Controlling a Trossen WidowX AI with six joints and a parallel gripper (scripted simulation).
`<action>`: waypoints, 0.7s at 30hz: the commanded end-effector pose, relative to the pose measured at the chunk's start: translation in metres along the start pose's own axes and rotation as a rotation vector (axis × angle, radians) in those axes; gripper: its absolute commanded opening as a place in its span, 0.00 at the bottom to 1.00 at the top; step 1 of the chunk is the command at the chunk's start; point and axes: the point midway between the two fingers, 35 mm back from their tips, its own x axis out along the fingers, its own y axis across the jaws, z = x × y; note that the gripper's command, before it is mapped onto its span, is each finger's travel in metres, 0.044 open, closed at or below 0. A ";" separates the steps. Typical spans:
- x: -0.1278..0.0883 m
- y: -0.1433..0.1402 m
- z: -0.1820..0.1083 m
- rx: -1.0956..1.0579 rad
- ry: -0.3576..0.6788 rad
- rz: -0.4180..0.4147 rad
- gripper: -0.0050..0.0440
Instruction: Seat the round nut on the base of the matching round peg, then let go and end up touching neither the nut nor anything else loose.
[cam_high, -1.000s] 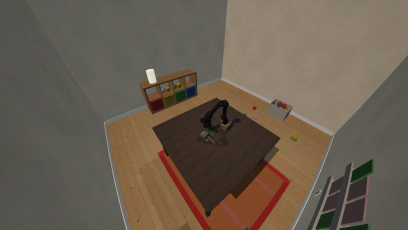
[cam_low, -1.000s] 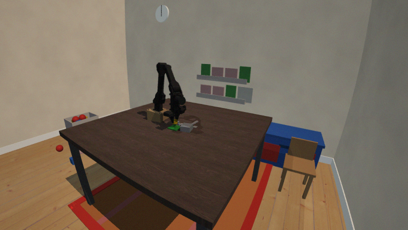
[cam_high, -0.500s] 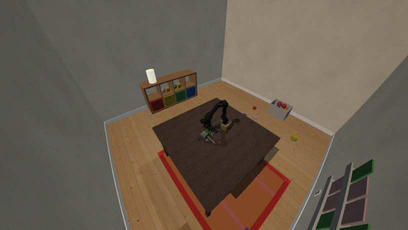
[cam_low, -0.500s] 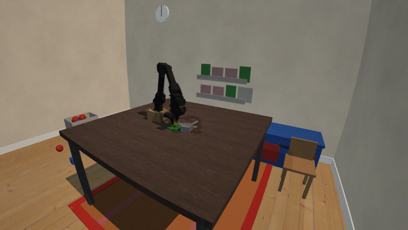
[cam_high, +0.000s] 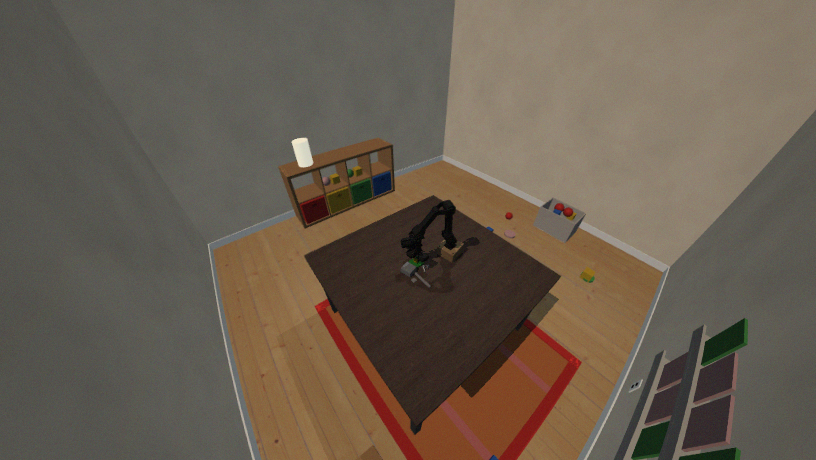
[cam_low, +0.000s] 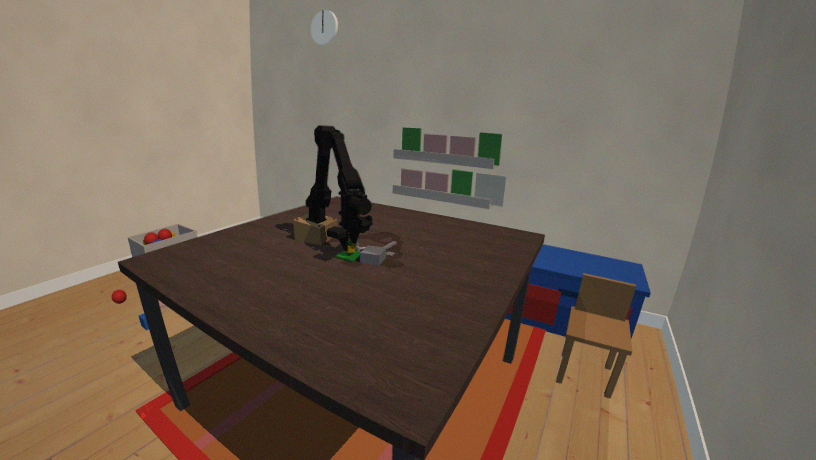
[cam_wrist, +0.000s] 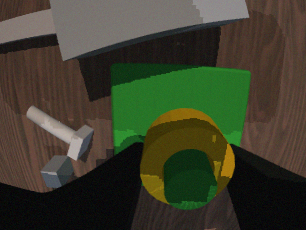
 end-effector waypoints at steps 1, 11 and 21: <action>0.005 0.000 0.000 0.002 0.001 0.001 0.10; 0.010 0.000 0.000 0.002 0.001 0.001 0.10; 0.014 0.000 0.000 0.002 0.001 0.001 0.10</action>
